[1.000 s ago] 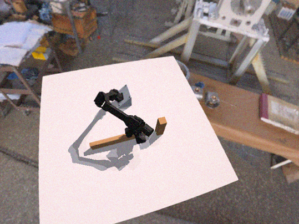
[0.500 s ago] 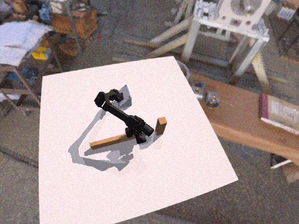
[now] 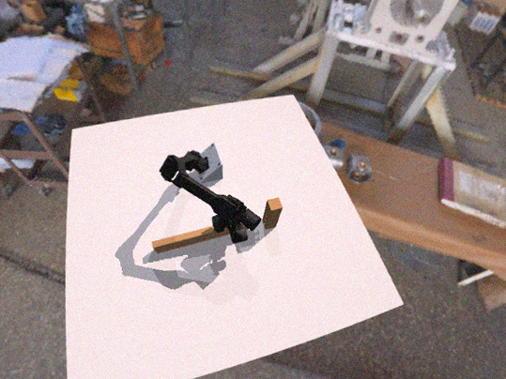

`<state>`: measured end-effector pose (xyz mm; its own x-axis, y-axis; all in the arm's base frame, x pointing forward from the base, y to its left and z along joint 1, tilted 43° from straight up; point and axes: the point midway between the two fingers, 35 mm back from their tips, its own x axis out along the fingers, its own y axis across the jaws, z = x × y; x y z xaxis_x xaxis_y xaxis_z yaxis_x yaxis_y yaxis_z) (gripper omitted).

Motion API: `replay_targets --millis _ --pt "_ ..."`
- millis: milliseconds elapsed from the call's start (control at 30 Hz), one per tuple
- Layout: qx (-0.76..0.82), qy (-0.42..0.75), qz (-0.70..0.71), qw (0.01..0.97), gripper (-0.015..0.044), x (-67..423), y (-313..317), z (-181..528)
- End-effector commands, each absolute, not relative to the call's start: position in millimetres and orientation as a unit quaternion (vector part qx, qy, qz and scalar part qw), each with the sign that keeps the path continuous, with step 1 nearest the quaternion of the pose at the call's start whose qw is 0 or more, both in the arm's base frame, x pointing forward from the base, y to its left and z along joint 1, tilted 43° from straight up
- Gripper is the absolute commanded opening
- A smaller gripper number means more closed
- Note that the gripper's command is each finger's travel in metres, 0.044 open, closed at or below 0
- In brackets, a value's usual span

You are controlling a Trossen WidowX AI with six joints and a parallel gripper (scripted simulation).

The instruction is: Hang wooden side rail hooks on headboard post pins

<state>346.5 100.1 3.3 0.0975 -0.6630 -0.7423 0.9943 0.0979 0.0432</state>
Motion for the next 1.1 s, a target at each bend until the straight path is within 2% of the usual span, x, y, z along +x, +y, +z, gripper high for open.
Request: replay_targets --millis 0,1067 --pt "0.289 0.288 -0.603 0.685 0.0000 345.4 104.2 2.5" --pt "0.289 0.288 -0.603 0.685 0.0000 346.4 107.3 1.7"
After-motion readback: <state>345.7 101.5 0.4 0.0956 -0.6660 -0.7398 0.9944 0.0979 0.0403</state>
